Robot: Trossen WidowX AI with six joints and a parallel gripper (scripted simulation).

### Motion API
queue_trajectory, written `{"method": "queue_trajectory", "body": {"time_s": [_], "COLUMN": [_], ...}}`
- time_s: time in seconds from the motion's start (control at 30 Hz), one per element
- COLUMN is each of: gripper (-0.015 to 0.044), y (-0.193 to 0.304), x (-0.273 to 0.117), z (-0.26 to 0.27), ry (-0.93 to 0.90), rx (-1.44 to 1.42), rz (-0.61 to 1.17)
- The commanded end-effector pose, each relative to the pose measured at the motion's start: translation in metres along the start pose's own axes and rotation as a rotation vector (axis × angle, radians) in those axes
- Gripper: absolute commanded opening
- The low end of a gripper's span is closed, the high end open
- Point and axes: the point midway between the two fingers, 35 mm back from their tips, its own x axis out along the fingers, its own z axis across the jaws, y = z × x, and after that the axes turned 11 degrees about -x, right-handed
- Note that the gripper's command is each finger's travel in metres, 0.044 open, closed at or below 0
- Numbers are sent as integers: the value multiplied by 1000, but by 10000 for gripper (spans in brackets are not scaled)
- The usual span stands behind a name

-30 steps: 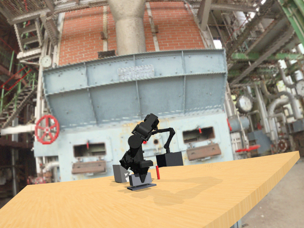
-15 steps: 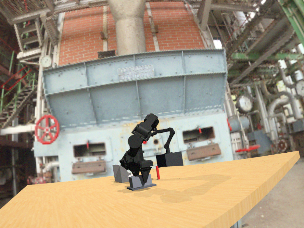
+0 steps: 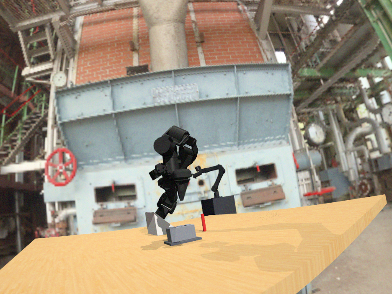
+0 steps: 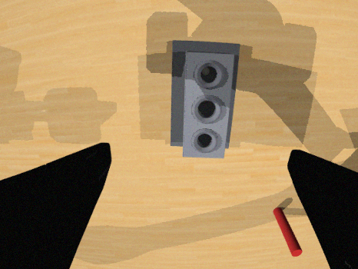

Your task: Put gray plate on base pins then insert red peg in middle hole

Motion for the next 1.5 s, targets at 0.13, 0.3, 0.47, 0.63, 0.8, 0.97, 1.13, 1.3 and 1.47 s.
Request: {"method": "queue_trajectory", "body": {"time_s": [0.13, 0.3, 0.47, 0.63, 0.8, 0.97, 1.13, 1.3, 1.47], "gripper": [440, 440, 440, 440, 440, 440, 440, 440, 440], "y": [23, 92, 152, 195, 191, 193, 192, 192, 192], "x": [1, -8, -9, -3, 0, 32, 44, 50, 58], "z": [-4, -26, -60, -97, -97, -98, -100, -100, -100], "ry": [25, 25, 25, 23, 23, 22, 21, 21, 22], "rx": [-60, -242, -426, -584, -591, -591, -592, -592, -592], "rz": [12, 15, 22, 30, 30, 31, 31, 31, 30]}}
